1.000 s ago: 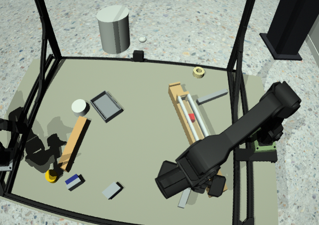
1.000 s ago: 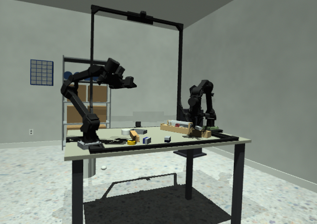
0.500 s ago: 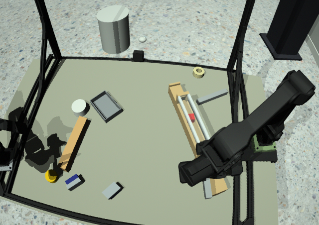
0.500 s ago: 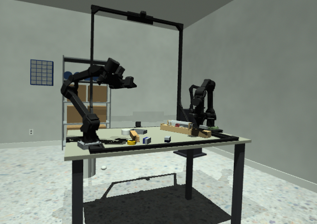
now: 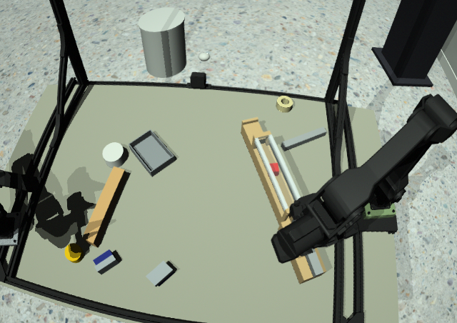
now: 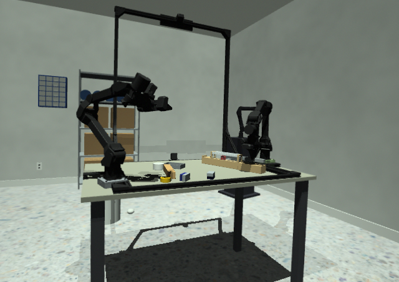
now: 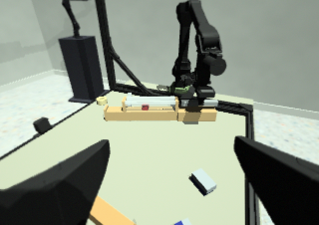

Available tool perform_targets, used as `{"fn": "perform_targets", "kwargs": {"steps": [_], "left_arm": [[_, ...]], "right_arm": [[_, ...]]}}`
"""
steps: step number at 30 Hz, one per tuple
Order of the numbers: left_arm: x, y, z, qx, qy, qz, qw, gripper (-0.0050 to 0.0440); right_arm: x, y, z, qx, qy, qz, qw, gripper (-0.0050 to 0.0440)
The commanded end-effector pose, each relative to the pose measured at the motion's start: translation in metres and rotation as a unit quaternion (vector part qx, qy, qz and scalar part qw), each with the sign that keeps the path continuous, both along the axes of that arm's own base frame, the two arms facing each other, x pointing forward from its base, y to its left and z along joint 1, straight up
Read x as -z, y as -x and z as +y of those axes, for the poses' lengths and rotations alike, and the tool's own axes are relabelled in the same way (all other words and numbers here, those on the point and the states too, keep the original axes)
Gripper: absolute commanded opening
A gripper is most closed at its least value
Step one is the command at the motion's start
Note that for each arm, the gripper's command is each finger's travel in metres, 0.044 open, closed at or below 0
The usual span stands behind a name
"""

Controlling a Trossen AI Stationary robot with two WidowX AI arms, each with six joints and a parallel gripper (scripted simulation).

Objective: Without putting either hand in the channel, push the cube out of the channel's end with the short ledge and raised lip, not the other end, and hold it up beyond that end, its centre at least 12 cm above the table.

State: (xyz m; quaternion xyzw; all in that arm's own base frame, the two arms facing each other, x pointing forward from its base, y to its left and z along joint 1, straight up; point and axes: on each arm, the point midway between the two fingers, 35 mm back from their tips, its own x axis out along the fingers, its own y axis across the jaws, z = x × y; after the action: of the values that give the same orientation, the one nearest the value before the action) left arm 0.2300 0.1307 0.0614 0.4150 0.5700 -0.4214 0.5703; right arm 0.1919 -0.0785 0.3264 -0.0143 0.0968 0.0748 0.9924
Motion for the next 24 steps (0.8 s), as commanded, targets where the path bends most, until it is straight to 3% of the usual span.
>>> {"fn": "perform_targets", "kwargs": {"steps": [1,24], "left_arm": [[0.0,0.002,0.0,-0.005,-0.004,-0.003,1.0,0.004],[0.022,0.001,-0.002,-0.005,-0.004,-0.003,1.0,0.004]], "right_arm": [[0.0,0.0,0.0,0.001,0.003,0.001,1.0,0.04],[0.0,0.0,0.0,0.001,0.003,0.001,1.0,0.04]]}}
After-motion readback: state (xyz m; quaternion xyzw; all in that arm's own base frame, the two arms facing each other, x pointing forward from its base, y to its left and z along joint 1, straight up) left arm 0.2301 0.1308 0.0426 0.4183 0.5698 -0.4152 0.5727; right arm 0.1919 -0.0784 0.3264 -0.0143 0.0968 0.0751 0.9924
